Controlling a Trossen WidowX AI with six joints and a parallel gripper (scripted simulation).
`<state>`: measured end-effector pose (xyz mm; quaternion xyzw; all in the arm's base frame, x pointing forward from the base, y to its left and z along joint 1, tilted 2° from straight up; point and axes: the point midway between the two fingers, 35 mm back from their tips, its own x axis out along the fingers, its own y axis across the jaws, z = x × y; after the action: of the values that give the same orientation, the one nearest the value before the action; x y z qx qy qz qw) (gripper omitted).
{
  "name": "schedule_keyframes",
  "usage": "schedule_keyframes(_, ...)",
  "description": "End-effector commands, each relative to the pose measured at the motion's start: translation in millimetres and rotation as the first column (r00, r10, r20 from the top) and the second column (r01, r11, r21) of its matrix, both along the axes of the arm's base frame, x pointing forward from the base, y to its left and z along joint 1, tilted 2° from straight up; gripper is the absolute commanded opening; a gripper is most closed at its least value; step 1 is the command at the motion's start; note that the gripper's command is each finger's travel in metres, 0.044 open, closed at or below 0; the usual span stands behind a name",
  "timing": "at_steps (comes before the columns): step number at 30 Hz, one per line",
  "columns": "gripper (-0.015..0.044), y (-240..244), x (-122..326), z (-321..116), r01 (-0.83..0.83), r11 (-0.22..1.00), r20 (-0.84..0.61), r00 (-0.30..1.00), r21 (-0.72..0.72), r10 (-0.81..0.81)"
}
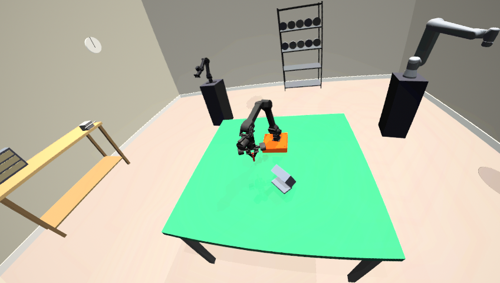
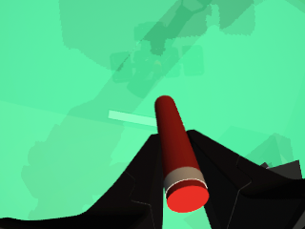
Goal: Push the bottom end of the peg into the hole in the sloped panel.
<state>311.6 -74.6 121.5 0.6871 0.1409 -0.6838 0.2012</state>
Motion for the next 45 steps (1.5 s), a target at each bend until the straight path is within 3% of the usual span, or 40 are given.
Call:
schedule_keyframes(1, 0.0, 4.7, 0.7, -1.3, -0.033, 0.999, -0.014, 0.999, -0.016, 0.033)
schedule_keyframes(45, 0.0, 49.8, 8.1, -11.1, -0.319, 0.935, -0.133, 0.945, -0.156, 0.3)
